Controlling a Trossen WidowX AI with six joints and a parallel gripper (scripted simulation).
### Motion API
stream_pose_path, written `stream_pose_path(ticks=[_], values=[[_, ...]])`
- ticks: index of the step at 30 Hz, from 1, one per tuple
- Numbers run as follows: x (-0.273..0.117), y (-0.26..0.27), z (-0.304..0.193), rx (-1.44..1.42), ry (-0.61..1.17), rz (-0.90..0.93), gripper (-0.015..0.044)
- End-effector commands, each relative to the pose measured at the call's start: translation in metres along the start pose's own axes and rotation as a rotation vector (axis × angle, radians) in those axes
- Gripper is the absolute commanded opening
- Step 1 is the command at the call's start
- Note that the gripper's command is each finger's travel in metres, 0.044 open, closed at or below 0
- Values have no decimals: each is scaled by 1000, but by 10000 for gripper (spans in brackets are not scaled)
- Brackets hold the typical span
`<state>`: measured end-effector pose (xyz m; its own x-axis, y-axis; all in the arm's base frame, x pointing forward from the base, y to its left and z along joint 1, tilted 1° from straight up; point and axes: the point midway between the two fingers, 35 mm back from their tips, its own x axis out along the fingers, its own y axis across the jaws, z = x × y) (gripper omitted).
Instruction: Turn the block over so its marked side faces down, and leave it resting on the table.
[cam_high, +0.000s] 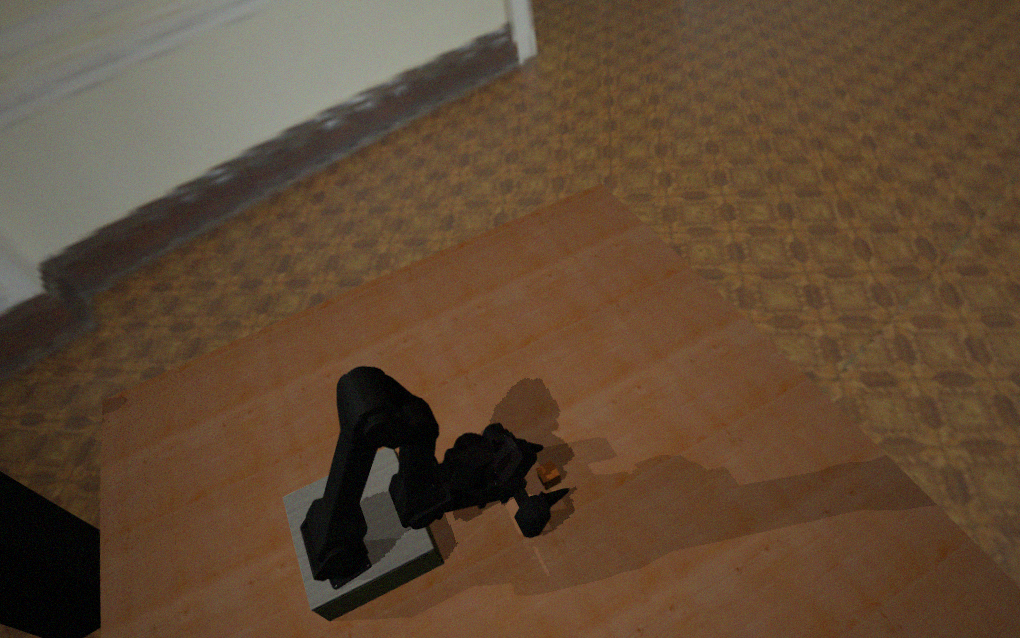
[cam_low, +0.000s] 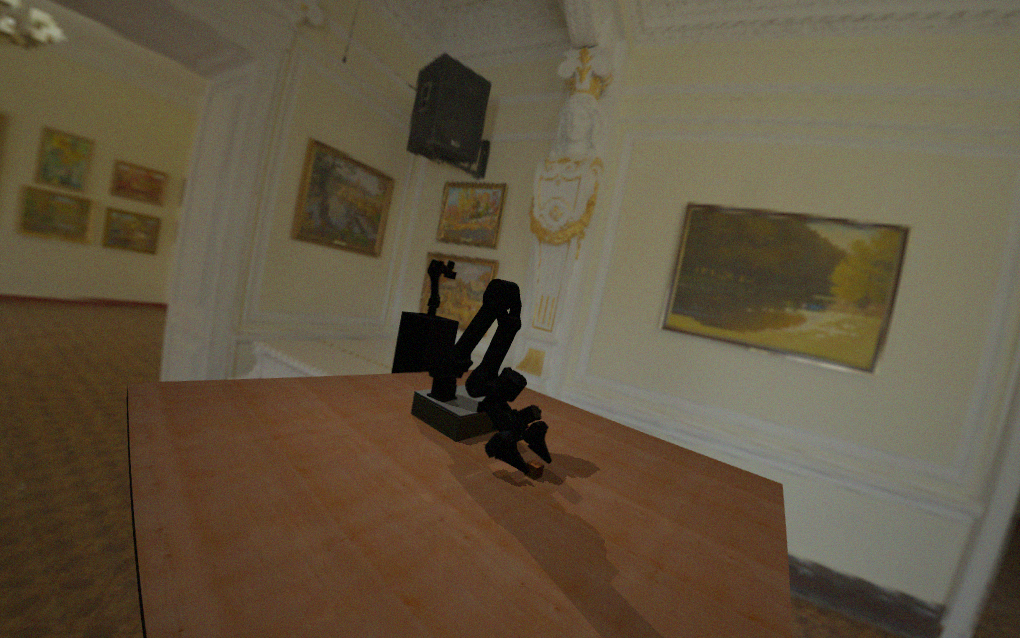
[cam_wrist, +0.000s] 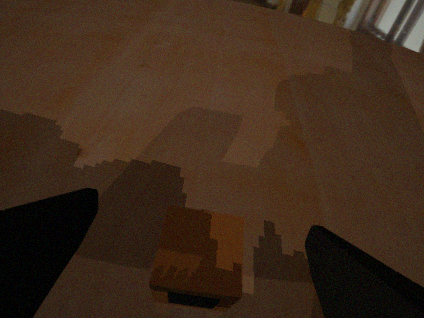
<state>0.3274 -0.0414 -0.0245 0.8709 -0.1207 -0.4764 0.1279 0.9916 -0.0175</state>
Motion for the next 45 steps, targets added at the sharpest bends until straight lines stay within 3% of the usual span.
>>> stream_pose_path(ticks=[1, 27, 35, 45], values=[[0, 1, 0, -6, -1, 4, 440], [1, 1, 0, -6, 4, 4, 440], [8, 1, 17, -5, 243, 4, 440], [-37, 1, 57, -5, 451, 2, 440]])
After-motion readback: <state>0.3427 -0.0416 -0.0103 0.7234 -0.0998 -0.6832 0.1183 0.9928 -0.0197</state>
